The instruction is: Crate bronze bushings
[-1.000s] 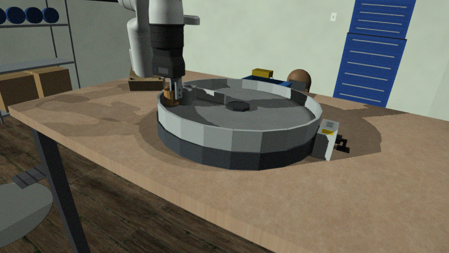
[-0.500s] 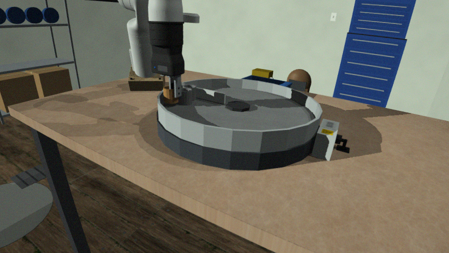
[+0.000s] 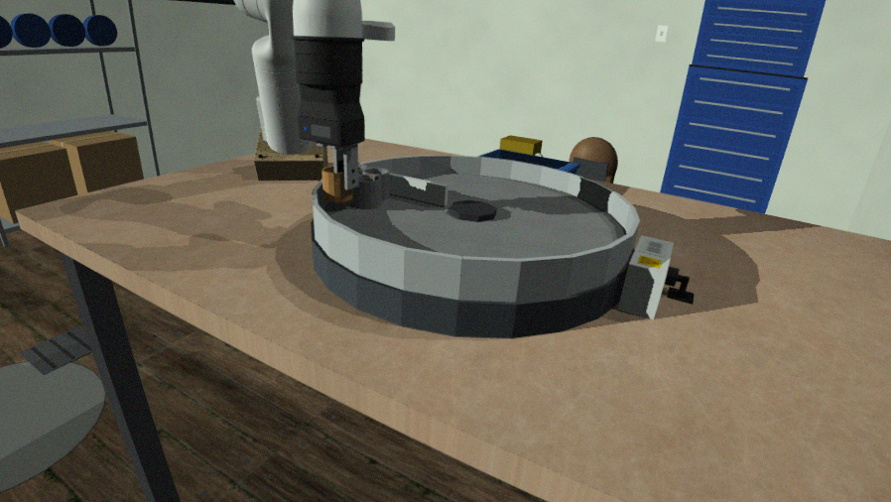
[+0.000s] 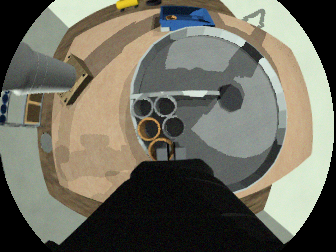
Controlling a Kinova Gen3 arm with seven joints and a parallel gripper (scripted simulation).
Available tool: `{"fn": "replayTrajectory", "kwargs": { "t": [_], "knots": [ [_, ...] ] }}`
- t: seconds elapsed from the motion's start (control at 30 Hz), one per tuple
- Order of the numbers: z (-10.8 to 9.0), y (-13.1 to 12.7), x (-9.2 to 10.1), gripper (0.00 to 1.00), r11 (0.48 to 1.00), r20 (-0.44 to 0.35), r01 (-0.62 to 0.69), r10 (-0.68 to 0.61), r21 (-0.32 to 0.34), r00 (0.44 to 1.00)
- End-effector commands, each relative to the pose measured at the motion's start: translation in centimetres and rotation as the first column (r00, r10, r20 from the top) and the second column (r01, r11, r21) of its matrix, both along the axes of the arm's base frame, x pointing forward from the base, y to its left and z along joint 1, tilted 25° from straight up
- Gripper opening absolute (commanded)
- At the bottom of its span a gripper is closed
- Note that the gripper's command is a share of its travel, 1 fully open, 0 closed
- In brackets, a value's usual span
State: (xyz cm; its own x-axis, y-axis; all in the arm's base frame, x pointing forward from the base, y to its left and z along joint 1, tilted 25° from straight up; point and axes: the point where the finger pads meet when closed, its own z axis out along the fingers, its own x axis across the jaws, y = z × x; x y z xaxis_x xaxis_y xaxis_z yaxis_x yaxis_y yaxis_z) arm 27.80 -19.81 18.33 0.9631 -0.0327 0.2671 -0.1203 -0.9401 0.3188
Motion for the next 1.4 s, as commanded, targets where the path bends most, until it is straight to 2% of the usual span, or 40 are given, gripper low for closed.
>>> {"fn": "replayTrajectory", "kwargs": {
  "t": [0.0,1.37],
  "knots": [
    [0.3,0.0,0.0,0.0,1.0,0.001,0.001,-0.001,-0.003,1.0],
    [2.0,0.7,-0.5,0.0,1.0,0.001,0.001,-0.001,-0.002,1.0]
  ]
}}
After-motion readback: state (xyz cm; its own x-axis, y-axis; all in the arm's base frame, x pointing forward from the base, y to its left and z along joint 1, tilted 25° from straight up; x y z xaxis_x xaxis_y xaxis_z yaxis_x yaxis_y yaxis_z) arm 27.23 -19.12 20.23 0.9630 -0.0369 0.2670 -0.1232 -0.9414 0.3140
